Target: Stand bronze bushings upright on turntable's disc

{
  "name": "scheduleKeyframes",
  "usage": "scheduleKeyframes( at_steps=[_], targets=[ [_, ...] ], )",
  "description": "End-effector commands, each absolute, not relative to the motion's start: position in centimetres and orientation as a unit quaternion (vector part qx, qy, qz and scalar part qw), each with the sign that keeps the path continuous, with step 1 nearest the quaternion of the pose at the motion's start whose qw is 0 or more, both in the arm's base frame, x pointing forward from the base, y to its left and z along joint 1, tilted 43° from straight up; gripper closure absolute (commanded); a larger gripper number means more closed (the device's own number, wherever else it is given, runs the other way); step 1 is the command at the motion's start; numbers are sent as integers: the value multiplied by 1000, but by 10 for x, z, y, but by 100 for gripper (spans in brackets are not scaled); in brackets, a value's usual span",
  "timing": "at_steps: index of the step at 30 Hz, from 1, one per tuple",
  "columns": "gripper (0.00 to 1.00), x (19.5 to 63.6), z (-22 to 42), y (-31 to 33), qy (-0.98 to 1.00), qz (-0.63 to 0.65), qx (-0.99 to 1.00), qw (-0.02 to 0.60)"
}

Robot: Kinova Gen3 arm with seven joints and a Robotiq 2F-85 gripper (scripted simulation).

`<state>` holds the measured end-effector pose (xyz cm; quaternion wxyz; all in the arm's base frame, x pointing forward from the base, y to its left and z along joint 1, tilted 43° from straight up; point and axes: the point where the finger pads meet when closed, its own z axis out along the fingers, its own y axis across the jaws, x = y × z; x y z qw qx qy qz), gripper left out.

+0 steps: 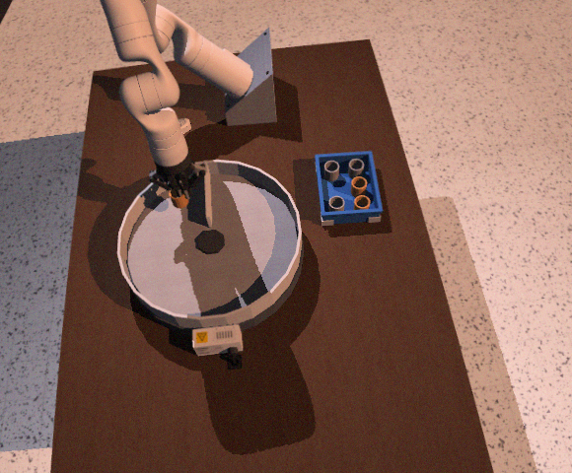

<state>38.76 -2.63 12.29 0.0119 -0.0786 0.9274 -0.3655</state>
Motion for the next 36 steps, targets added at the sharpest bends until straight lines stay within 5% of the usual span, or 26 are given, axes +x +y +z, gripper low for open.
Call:
scheduleKeyframes(
  at_steps=[1, 36],
  targets=[
    [100, 388, 123, -26, 927, -365, -79, 12],
    [100, 391, 97, -50, 927, -365, -79, 12]
  ],
)
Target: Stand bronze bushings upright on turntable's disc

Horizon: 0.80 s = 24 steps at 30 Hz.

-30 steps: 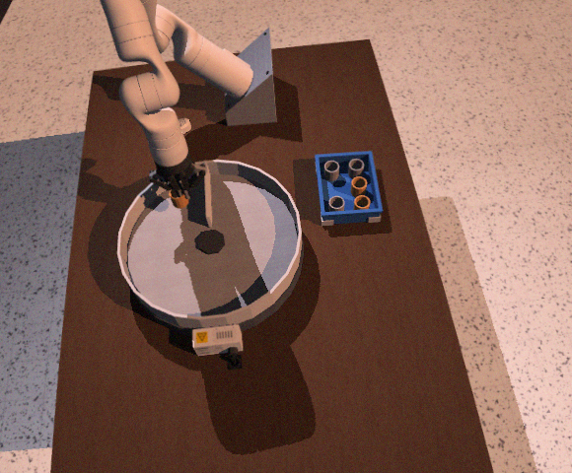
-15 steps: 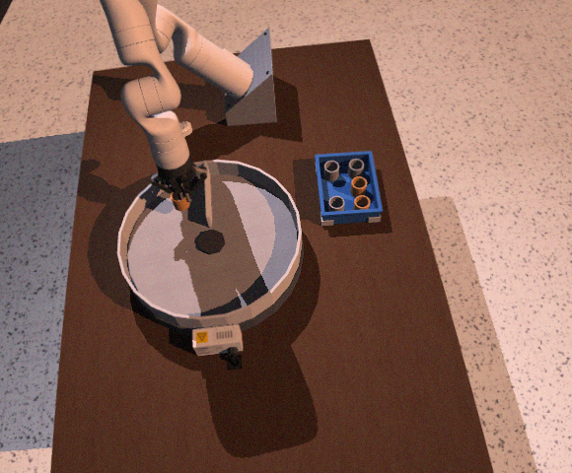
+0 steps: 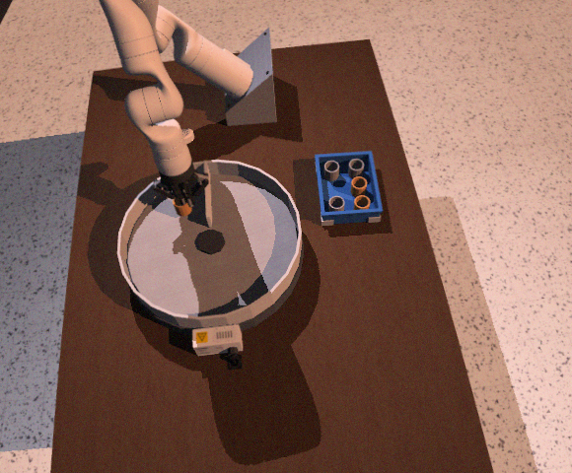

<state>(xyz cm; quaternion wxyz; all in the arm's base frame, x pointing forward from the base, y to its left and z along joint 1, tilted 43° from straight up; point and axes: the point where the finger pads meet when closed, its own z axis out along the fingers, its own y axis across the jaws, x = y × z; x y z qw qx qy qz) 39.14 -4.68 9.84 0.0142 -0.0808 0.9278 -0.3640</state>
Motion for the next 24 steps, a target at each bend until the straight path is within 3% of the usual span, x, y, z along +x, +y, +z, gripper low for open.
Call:
scheduleKeyframes(
  at_steps=[1, 24],
  targets=[
    [100, 391, 96, -51, 927, -365, -79, 12],
    [100, 392, 90, -56, 927, -365, -79, 12]
  ],
)
